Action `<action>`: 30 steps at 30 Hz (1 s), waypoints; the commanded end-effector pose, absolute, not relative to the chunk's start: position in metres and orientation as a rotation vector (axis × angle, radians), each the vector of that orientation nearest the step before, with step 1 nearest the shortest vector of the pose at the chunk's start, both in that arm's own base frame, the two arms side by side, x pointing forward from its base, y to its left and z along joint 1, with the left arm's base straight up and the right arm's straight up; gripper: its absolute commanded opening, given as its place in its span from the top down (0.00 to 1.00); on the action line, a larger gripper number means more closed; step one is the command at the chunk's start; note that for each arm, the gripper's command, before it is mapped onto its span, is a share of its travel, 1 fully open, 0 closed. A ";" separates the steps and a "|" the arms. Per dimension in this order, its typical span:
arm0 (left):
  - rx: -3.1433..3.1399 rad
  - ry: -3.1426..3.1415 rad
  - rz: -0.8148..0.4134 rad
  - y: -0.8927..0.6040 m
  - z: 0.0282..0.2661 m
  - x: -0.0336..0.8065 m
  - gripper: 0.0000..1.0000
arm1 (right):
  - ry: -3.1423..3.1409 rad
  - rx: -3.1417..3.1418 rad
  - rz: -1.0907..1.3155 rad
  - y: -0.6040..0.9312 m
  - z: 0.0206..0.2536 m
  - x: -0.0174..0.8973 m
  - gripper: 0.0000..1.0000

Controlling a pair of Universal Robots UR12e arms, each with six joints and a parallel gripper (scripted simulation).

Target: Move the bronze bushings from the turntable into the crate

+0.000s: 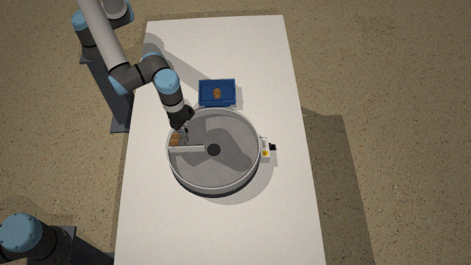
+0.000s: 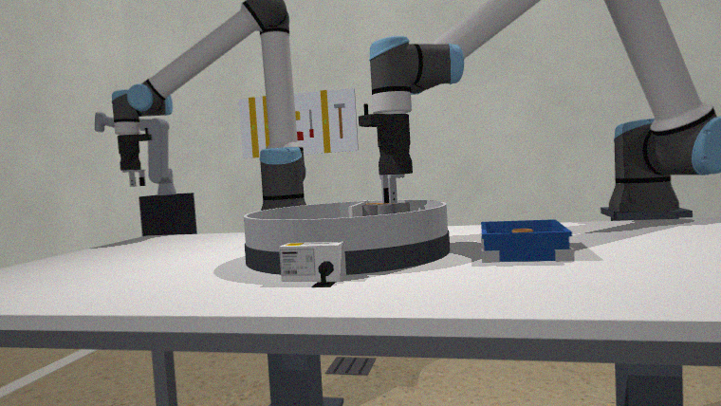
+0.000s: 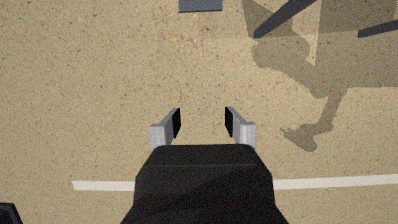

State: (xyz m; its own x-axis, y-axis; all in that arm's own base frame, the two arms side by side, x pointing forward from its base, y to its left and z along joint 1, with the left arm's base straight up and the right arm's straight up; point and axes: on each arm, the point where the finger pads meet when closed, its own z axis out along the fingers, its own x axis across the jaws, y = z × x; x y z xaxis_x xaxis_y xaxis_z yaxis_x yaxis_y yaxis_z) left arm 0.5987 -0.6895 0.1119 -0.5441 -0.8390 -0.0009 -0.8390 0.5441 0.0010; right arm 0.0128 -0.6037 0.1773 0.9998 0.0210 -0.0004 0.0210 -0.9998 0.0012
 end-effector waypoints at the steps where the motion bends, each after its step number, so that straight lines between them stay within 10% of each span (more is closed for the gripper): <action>1: -1.497 2.762 -0.004 -0.692 0.115 0.597 0.64 | 0.035 3.141 0.000 -0.604 0.177 0.013 0.00; 30: -1.497 2.762 0.003 -0.690 0.102 0.596 0.64 | 0.035 3.141 0.000 -0.604 0.177 0.013 0.00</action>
